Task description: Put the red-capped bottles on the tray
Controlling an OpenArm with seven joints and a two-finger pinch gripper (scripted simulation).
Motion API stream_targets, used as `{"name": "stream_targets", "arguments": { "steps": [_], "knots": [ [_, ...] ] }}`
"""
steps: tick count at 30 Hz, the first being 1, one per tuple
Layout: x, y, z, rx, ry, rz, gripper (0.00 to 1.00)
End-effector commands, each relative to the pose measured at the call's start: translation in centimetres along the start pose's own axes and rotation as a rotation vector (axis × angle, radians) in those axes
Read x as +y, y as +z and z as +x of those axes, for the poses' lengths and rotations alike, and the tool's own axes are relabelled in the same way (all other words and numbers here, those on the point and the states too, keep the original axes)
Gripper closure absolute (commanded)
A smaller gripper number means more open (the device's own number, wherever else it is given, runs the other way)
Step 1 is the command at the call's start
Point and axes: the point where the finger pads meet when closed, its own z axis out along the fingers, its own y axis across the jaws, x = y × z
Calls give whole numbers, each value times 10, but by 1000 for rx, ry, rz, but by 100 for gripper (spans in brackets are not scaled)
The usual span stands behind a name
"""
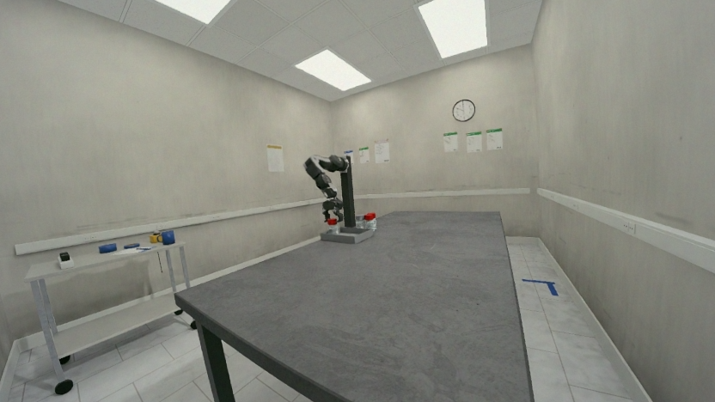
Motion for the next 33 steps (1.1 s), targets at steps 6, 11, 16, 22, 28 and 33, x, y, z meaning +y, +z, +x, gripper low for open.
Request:
{"name": "stream_targets", "arguments": {
  "steps": [6, 11, 16, 22, 28, 33],
  "knots": [
    [1, 0, 0, -1, 0, -2, 48],
    [1, 0, 0, -1, 0, -2, 48],
    [1, 0, 0, -1, 0, -2, 48],
    [1, 0, 0, -1, 0, -2, 48],
    [1, 0, 0, -1, 0, -2, 48],
    [1, -3, 0, -1, 1, -2, 48]
  ]
}}
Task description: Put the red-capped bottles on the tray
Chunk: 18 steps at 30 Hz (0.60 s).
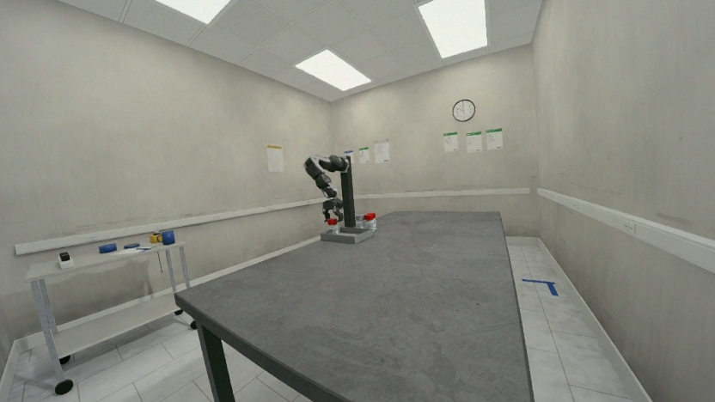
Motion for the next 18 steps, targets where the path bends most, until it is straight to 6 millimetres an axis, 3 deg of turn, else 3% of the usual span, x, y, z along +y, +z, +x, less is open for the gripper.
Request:
{"name": "stream_targets", "arguments": {
  "steps": [1, 18],
  "knots": [
    [1, -4, -2, -5, 3, -2, 48],
    [1, -17, -1, -4, 2, -3, 48]
  ]
}}
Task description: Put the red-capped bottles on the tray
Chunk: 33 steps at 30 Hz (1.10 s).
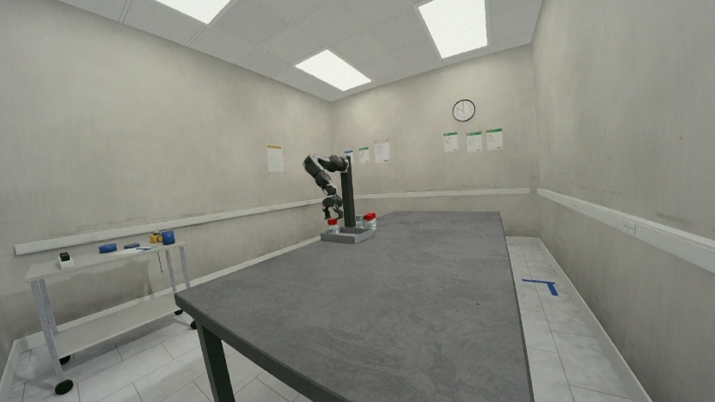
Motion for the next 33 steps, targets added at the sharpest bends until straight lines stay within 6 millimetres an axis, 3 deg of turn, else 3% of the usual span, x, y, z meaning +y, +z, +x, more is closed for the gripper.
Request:
{"name": "stream_targets", "arguments": {
  "steps": [1, 14, 24, 33],
  "knots": [
    [1, -3, -3, -7, 5, -1, 48],
    [1, -10, -3, -12, 8, 0, 48],
    [1, -59, -1, -9, 6, -1, 48],
    [2, -63, -2, -13, 7, -5, 48]
  ]
}}
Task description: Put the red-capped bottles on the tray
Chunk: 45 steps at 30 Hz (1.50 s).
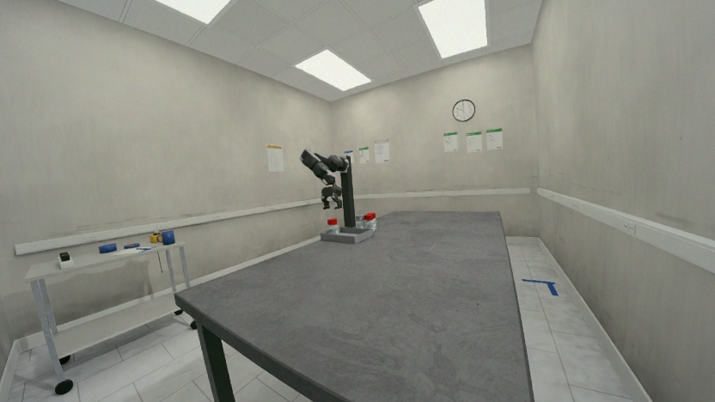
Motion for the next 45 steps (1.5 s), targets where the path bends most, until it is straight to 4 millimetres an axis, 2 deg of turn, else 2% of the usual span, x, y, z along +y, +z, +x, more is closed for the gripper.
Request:
{"name": "stream_targets", "arguments": {
  "steps": [1, 8, 15, 16, 45],
  "knots": [
    [1, -5, -1, 0, 1, -1, 48],
    [0, -18, 0, 5, -2, 6, 48],
    [0, -18, 0, 5, -2, 6, 48],
    [0, -18, 0, 1, 0, 3, 58],
    [0, -18, 0, 2, 0, 3, 58]
  ]
}}
